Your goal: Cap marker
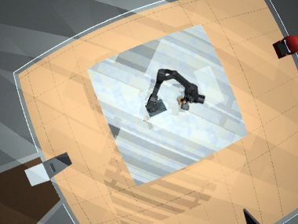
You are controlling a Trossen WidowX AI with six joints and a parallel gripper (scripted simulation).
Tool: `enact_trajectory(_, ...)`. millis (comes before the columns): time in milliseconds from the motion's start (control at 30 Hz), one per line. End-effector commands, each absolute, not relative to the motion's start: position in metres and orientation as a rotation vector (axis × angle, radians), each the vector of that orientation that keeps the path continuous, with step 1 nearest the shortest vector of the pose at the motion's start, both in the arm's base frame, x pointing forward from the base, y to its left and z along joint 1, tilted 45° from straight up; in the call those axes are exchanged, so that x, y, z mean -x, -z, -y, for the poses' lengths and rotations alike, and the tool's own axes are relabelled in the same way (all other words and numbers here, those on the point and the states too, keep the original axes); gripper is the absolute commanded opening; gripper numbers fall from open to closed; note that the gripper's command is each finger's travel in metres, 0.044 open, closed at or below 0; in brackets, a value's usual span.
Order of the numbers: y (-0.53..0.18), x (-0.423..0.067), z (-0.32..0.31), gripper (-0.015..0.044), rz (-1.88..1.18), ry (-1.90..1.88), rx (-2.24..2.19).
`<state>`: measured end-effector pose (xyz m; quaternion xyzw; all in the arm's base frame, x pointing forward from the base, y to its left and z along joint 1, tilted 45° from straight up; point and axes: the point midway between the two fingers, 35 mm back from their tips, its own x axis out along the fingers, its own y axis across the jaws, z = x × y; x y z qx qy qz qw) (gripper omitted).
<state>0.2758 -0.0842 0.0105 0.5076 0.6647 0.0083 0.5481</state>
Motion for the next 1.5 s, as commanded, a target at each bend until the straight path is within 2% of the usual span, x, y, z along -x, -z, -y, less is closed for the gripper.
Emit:
enact_trajectory(0,-0.009,-0.275,0.082,0.0309,-1.540,-0.187,-1.031)
enact_trajectory(167,-0.005,-0.275,0.079,0.0178,-1.423,-0.478,-0.711)
enact_trajectory(400,-0.005,-0.275,0.079,0.0000,-1.418,-0.488,-0.699)
enact_trajectory(1467,0.019,-0.279,0.055,0.0000,-1.417,-0.490,-0.700)
